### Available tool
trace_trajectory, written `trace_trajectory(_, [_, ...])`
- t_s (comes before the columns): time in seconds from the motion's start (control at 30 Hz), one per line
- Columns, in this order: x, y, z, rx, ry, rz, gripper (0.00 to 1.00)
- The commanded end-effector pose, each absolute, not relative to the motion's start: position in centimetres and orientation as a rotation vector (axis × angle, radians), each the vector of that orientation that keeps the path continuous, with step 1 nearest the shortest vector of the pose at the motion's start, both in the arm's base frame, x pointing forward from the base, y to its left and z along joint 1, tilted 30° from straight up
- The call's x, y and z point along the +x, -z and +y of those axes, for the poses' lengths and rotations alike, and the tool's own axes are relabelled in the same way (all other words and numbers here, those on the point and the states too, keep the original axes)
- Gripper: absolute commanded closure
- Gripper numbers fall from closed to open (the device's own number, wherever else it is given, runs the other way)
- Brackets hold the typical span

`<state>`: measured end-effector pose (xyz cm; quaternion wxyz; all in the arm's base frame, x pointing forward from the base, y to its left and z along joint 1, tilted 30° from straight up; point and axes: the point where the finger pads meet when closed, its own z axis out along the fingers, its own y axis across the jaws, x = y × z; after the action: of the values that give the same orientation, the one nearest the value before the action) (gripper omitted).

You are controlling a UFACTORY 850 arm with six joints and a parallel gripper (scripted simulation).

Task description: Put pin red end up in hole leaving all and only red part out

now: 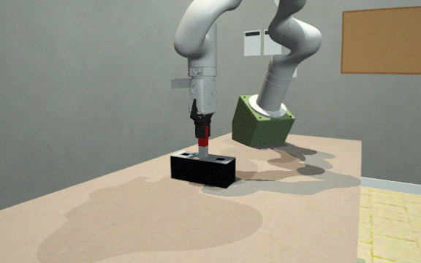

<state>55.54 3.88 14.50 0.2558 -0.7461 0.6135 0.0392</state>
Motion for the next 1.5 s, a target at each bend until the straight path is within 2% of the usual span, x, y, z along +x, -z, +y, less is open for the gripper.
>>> trace_trajectory(0.0, [55.6, -14.6, 3.8, -2.025, -0.104, 1.665, 1.0])
trace_trajectory(1.17, [54.9, -17.2, 2.5, -2.026, -0.104, 1.663, 1.0])
trace_trajectory(1.2, [53.0, -23.3, -0.5, -2.026, -0.104, 1.663, 1.0])
trace_trajectory(1.47, [52.3, -25.9, -1.8, -2.026, -0.104, 1.663, 1.0])
